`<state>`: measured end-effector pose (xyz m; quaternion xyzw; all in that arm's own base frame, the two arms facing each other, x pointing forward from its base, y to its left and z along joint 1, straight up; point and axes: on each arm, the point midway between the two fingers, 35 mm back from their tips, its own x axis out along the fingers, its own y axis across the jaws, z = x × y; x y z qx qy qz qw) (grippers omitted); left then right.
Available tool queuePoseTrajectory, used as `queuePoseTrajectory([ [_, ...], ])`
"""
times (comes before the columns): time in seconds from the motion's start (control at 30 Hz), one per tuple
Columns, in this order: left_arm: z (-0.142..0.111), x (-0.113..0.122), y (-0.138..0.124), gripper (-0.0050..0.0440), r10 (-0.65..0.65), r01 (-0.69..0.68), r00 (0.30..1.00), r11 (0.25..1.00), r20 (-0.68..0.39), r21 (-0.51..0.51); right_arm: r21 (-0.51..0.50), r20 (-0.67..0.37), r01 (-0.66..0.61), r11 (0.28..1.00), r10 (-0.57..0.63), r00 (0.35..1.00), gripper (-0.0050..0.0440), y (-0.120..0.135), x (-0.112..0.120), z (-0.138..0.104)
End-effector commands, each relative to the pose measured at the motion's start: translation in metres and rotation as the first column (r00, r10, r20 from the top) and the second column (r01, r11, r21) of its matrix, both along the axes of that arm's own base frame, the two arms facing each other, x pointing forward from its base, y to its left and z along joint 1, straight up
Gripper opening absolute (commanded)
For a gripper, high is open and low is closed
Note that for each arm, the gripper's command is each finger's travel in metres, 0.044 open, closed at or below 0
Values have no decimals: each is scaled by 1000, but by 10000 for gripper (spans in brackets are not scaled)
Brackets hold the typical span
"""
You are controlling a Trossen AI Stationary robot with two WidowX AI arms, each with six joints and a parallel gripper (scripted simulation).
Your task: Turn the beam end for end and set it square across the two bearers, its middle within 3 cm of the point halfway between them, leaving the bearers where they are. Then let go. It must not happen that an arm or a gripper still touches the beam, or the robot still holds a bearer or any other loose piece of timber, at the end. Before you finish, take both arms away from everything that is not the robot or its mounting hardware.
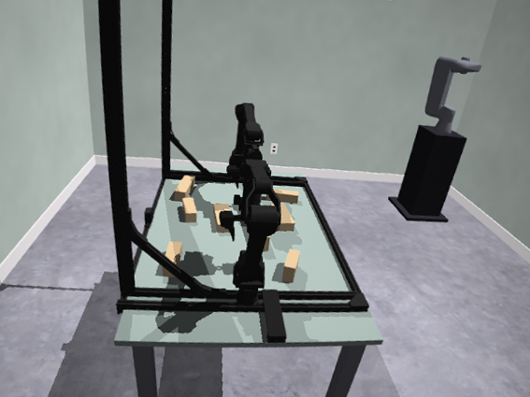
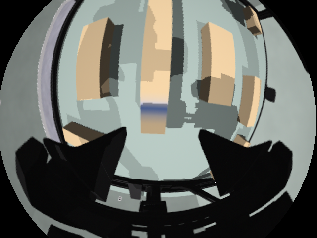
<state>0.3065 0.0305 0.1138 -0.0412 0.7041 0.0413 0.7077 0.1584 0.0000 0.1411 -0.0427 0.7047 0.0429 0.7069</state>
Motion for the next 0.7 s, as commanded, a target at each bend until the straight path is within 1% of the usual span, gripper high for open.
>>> queuePoseTrajectory([
  [0.0,-3,11,3,410,-1,1,1000,1000,-5,0,0,-3,6,1000,-6,1000,440,0,-1,0],
  [0.67,-8,48,10,410,-1,1,1000,1000,-5,0,0,-3,6,1000,-6,1000,440,0,-1,0],
])
